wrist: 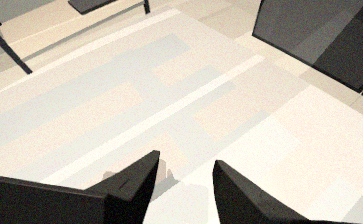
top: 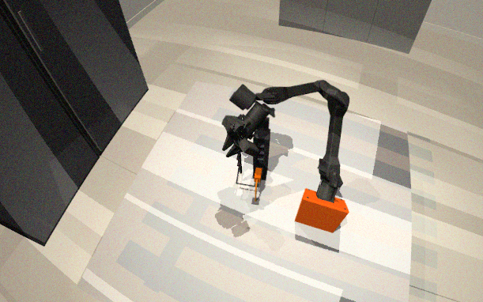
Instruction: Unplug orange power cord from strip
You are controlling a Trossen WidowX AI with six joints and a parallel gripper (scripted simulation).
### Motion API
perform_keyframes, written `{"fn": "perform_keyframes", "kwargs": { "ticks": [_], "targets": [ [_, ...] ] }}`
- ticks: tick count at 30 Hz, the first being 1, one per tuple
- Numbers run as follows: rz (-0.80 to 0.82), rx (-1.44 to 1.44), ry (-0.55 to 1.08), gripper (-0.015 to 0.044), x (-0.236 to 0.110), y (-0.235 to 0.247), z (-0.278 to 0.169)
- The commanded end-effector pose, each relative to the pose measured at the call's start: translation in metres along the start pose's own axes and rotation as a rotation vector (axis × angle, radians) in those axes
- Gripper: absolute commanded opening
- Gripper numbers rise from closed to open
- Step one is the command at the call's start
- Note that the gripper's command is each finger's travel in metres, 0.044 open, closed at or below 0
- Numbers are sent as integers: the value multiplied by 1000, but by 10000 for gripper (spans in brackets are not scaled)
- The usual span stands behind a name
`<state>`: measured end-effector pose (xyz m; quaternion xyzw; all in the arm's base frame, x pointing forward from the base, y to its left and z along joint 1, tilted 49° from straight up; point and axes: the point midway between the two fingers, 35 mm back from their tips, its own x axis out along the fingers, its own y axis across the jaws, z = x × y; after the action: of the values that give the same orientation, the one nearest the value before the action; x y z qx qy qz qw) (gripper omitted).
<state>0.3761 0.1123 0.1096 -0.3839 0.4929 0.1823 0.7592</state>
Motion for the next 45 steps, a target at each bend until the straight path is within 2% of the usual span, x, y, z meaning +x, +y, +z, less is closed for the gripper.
{"fn": "perform_keyframes", "kwargs": {
  "ticks": [1,6,12,14,45],
  "targets": [
    [34,-181,125,160,22,24,-20],
    [75,-421,347,160,45,43,-59],
    [209,-865,775,160,58,52,-139],
    [250,-966,859,160,57,52,-153],
    [255,-980,871,160,39,24,-163]
  ]
}}
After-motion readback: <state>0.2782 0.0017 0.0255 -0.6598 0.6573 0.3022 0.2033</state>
